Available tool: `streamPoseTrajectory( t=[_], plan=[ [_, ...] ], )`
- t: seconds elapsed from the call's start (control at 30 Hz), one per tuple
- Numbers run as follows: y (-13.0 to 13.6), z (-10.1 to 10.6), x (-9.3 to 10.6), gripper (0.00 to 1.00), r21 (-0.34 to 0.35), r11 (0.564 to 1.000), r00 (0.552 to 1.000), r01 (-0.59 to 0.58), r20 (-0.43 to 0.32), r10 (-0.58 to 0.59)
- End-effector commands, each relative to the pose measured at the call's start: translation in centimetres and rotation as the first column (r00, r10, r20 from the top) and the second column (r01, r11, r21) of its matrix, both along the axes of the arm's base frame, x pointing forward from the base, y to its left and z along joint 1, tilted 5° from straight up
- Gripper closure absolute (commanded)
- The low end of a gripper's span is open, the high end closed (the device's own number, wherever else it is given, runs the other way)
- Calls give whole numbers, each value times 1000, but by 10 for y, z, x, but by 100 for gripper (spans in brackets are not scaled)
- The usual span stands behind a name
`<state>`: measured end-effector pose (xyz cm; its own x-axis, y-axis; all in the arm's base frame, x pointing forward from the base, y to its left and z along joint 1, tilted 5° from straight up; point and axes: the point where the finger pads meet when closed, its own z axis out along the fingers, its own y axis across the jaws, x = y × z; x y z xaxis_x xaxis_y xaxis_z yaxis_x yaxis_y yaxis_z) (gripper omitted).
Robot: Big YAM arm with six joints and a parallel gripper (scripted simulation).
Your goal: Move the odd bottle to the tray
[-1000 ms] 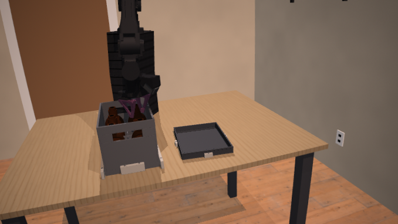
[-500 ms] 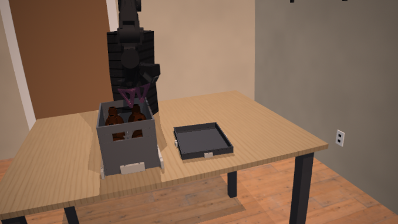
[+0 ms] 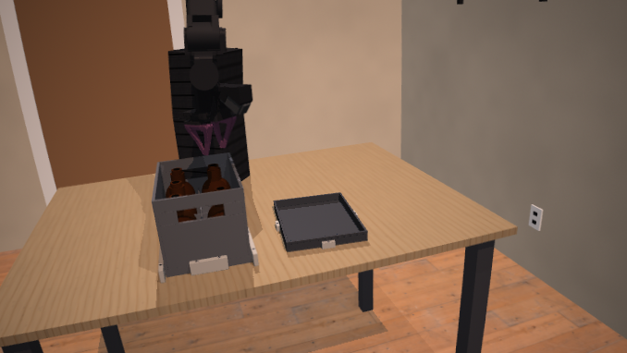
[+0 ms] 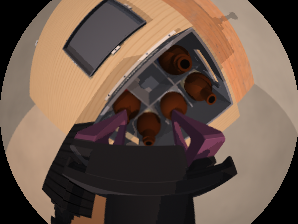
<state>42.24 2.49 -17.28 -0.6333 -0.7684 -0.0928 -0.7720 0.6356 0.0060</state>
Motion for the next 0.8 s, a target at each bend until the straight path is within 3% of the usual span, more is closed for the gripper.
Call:
streamPoseTrajectory(
  t=[0.0, 0.17, 0.2, 0.77],
  plan=[
    [-9, 11, -1, 39, -2, 1000, 1000, 4, 1, -4],
    [-9, 9, -1, 39, -2, 1000, 1000, 4, -4, -4],
    [-9, 9, -1, 100, -2, 1000, 1000, 4, -4, -4],
    [-9, 9, -1, 100, -2, 1000, 1000, 4, -4, -4]
  ],
)
